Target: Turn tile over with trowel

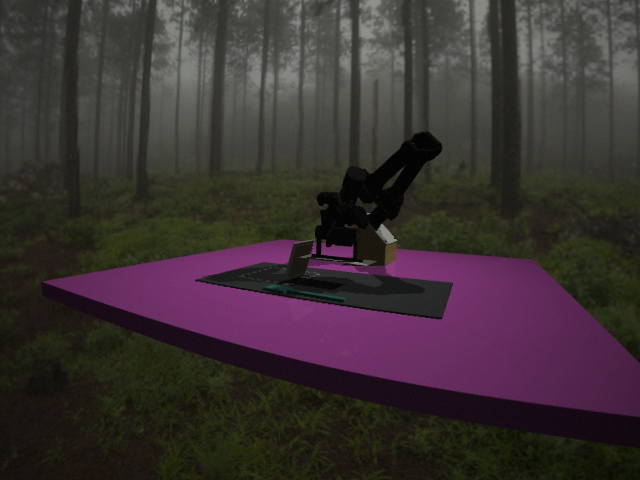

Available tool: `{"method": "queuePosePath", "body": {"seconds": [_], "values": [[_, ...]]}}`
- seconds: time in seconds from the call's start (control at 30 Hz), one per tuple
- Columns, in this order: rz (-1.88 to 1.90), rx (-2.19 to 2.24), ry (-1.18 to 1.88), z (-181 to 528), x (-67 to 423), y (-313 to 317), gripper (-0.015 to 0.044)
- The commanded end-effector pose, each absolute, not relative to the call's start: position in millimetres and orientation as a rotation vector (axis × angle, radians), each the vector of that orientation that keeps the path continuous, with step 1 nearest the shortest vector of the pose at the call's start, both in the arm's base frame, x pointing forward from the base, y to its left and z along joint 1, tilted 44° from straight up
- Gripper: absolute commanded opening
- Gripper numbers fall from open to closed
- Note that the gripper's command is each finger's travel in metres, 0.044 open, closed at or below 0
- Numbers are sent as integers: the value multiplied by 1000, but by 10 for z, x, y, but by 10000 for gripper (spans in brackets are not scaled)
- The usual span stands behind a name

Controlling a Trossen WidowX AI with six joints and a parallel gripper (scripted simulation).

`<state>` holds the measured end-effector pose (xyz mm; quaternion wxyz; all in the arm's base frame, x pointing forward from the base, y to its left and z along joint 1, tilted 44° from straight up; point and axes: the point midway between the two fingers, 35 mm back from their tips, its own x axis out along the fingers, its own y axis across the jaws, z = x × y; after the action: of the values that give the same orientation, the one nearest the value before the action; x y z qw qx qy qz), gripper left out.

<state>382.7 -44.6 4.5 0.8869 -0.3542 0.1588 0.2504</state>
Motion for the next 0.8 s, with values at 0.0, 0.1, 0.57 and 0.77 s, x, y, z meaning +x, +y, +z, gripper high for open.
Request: {"method": "queuePosePath", "body": {"seconds": [0.0, 0.1, 0.57, 0.77], "values": [[505, -748, 319, -9, 3851, -575, 0], [505, -748, 319, -77, 3845, -615, 0], [505, -749, 319, -234, 3841, -666, 0], [505, -749, 319, -375, 3844, -677, 0]]}}
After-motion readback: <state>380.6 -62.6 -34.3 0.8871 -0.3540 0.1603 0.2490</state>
